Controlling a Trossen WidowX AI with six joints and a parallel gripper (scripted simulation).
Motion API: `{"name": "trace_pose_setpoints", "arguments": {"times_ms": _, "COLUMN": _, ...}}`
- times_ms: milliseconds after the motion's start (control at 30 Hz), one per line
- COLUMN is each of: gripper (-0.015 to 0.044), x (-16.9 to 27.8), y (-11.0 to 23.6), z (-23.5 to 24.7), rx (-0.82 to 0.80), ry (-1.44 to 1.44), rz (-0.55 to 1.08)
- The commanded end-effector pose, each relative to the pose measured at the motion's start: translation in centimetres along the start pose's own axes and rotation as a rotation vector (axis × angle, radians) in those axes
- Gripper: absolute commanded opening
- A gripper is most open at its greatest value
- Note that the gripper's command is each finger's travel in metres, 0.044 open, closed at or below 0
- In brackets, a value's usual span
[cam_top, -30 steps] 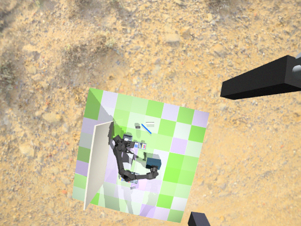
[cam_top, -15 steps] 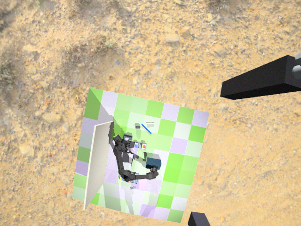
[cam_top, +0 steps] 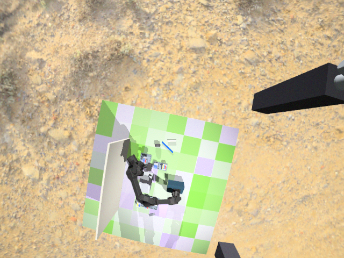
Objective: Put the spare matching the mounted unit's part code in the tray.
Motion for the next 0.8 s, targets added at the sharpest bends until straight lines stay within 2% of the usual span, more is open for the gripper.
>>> {"name": "trace_pose_setpoints", "arguments": {"times_ms": 0, "gripper": 0.0440, "x": -0.12, "y": 4.90, "z": 0.60, "rx": 0.016, "ry": 0.000, "rz": 0.016}}
{"name": "trace_pose_setpoints", "arguments": {"times_ms": 767, "gripper": 0.0440, "x": 0.09, "y": 4.48, "z": 0.67, "rx": 0.026, "ry": -0.009, "rz": 0.019}}
Point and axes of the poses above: the point midway between the two fingers, 35 mm back from their tips, its own y axis back along the fingers, its own z axis across the jaws, x = y × z, the point moved 7 cm from there along y, back along the fingers, and after that the axes turned 11 degrees about y, right-handed, at the moved point
